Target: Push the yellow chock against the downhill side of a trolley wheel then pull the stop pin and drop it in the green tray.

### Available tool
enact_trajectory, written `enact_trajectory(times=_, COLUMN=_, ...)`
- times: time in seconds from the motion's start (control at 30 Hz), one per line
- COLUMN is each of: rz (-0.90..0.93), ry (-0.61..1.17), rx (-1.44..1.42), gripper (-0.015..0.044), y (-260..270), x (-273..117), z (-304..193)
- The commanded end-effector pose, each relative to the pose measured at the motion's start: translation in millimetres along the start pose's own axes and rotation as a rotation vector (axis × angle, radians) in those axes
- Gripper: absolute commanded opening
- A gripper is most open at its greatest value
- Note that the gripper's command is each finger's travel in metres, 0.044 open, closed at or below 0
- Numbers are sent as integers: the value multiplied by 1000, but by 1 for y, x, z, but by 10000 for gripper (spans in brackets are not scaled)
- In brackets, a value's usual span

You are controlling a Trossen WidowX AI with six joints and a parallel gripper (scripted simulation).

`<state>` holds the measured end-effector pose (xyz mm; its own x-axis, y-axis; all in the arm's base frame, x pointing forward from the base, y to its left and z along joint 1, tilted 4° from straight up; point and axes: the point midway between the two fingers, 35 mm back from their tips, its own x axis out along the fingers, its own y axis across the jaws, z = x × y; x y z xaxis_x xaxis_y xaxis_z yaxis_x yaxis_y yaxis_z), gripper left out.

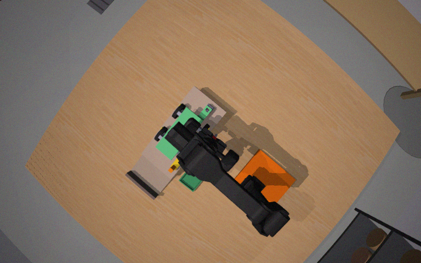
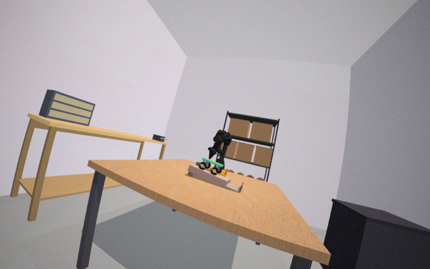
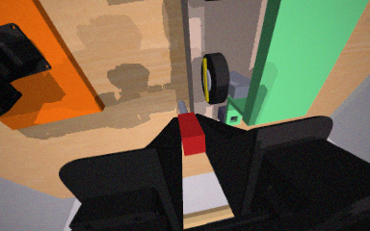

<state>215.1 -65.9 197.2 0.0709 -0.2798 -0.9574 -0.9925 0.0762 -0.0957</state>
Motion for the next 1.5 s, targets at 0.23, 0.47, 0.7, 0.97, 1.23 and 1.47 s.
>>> enact_trajectory(times=0.23, rz=5, ry=0, rx=0, gripper=0, y=1, x=-5, z=38)
enact_trajectory(times=0.47, rz=5, ry=-2, rx=1, gripper=0, y=2, x=-9, z=62)
enact_trajectory(times=0.7, rz=5, ry=-4, rx=1, gripper=0, y=3, x=-13, z=87)
enact_trajectory(times=0.97, rz=6, ry=-7, rx=1, gripper=0, y=4, x=-17, z=117)
enact_trajectory(times=1.23, rz=6, ry=-10, rx=1, gripper=0, y=6, x=-20, z=148)
enact_trajectory(times=1.47, rz=6, ry=-12, rx=-4, gripper=0, y=7, x=-21, z=160)
